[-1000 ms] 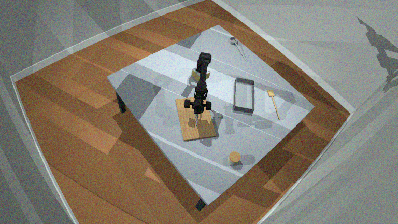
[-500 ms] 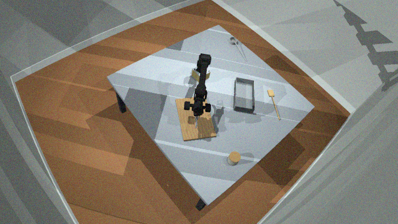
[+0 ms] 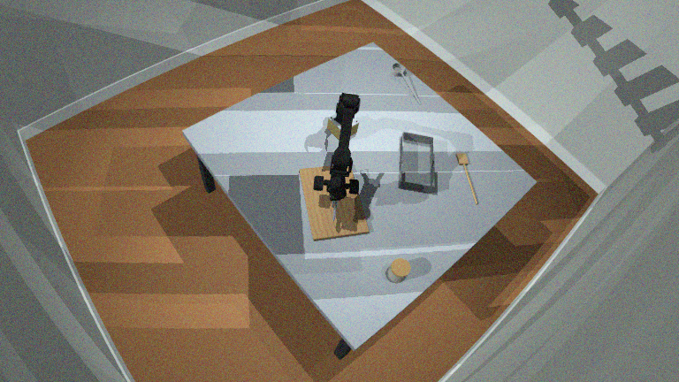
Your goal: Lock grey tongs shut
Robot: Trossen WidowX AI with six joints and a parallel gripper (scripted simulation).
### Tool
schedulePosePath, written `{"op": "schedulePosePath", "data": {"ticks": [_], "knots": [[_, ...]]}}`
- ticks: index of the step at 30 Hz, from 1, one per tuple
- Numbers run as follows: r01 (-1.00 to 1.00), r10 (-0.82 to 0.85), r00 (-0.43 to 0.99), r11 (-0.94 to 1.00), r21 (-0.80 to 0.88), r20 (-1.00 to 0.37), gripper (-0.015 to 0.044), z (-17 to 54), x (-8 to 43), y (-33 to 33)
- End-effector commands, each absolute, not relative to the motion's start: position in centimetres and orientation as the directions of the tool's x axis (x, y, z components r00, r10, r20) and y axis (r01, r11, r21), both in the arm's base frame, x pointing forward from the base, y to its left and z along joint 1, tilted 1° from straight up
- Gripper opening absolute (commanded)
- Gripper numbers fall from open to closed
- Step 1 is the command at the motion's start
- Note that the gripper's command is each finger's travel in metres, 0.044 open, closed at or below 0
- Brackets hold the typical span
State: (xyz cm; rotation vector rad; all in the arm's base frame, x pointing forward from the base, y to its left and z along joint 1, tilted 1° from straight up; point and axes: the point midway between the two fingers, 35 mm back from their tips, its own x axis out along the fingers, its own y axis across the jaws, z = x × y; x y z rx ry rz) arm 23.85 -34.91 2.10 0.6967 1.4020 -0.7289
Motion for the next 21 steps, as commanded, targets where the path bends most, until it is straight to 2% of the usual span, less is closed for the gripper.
{"op": "schedulePosePath", "data": {"ticks": [1,2,21], "knots": [[0.792,-0.044,0.032,0.611,-0.002,-0.999,-0.0150,1.94,23.84,-34.98],[0.792,-0.044,0.032,0.611,-0.002,-0.999,-0.0150,1.94,23.84,-34.98],[0.795,-0.038,0.033,0.606,0.003,-0.999,0.0349,2.02,23.84,-34.89]]}}
